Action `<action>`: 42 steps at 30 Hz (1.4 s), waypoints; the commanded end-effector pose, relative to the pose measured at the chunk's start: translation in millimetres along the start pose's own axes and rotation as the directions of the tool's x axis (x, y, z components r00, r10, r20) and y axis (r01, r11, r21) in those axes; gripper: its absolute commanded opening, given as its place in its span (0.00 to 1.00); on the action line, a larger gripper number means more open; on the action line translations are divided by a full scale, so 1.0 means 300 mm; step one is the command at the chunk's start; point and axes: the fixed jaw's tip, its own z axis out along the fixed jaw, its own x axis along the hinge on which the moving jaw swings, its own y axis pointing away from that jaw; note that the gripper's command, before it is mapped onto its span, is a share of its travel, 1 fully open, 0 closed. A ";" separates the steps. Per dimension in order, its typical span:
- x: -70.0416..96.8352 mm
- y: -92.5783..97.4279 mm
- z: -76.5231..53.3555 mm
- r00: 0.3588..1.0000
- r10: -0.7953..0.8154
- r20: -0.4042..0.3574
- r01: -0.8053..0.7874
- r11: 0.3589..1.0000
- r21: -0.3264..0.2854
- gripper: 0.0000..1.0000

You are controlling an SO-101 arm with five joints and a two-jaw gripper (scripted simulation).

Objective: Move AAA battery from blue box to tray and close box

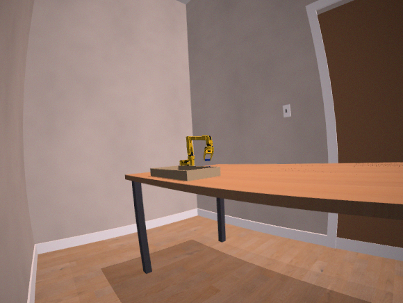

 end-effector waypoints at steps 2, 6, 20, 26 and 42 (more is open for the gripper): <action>-0.007 0.011 -0.025 1.000 0.014 0.019 -0.013 0.999 -0.052 0.22; -0.007 0.011 -0.024 1.000 0.014 0.019 -0.013 0.999 -0.052 0.22; -0.008 0.014 -0.006 1.000 0.014 0.019 -0.013 0.999 -0.052 0.22; -0.009 0.016 0.013 1.000 0.014 0.019 -0.013 0.999 -0.052 0.22; -0.010 0.018 0.063 1.000 0.014 0.019 -0.013 0.999 -0.052 0.22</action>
